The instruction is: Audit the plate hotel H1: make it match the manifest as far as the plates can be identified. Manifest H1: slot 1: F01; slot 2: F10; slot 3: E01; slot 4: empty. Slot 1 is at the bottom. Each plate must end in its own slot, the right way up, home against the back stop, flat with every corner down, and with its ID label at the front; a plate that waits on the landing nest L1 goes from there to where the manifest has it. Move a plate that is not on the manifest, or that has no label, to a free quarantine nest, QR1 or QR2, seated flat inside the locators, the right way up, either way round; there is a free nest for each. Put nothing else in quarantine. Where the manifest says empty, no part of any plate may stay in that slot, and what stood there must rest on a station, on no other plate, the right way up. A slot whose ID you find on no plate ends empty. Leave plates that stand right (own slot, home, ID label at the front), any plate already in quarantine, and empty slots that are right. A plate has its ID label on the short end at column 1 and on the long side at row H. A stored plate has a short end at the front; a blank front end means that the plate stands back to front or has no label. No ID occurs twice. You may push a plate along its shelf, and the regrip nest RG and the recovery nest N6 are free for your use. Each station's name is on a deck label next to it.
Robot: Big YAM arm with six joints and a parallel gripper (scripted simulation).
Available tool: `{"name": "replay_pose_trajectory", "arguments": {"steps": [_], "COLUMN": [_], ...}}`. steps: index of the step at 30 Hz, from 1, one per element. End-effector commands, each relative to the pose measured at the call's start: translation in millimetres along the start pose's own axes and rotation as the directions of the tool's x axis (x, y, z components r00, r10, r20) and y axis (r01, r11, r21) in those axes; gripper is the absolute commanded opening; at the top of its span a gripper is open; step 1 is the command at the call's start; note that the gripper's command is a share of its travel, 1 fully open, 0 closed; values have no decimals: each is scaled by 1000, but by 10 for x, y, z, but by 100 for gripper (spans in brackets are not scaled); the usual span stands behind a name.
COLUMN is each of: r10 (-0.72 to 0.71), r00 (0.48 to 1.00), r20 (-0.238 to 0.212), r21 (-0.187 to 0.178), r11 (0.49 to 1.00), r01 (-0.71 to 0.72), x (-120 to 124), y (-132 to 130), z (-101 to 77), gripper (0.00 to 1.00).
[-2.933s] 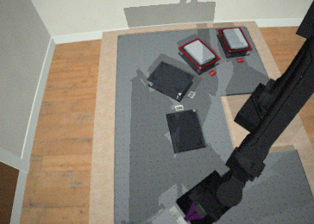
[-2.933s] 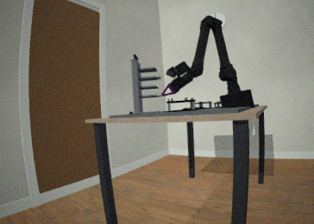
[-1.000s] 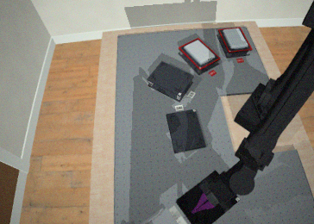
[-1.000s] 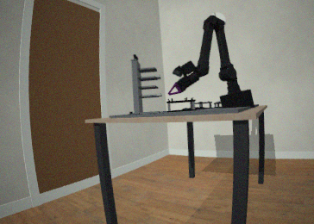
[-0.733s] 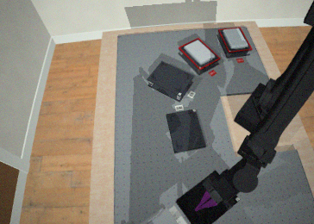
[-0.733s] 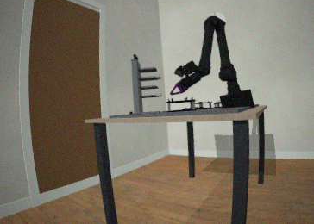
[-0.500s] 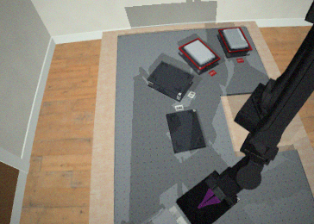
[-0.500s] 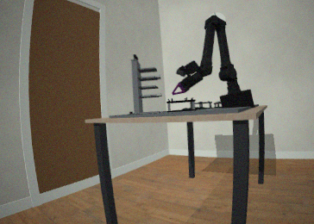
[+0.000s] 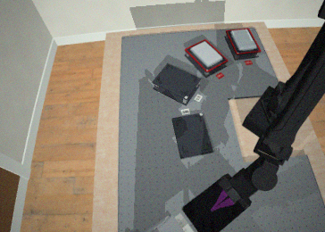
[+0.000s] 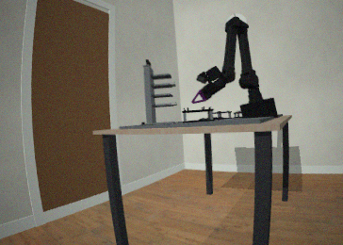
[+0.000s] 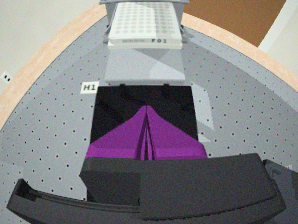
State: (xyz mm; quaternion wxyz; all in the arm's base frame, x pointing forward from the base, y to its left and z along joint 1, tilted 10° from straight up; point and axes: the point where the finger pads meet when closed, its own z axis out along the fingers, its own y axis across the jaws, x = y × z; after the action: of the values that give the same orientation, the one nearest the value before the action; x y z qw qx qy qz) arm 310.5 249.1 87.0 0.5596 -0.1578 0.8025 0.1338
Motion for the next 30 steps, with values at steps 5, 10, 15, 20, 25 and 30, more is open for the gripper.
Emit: {"name": "replay_pose_trajectory", "arguments": {"steps": [5, 10, 15, 20, 25, 30], "r10": [26, 27, 27, 31, 33, 34], "r00": [999, 999, 999, 998, 998, 998], "r20": [41, 41, 42, 49, 53, 55], "r21": [-23, -23, -23, -25, -26, -27], "r11": [999, 999, 999, 999, 999, 999], "r01": [-26, -26, -27, -29, -31, -32], "x": [-61, -34, -247, -414, -558, -644], "y": [77, 76, 128, 141, 143, 145], "z": [-141, -184, -187, -253, -331, -379], "gripper": [0, 0, 0, 0, 0, 0]}}
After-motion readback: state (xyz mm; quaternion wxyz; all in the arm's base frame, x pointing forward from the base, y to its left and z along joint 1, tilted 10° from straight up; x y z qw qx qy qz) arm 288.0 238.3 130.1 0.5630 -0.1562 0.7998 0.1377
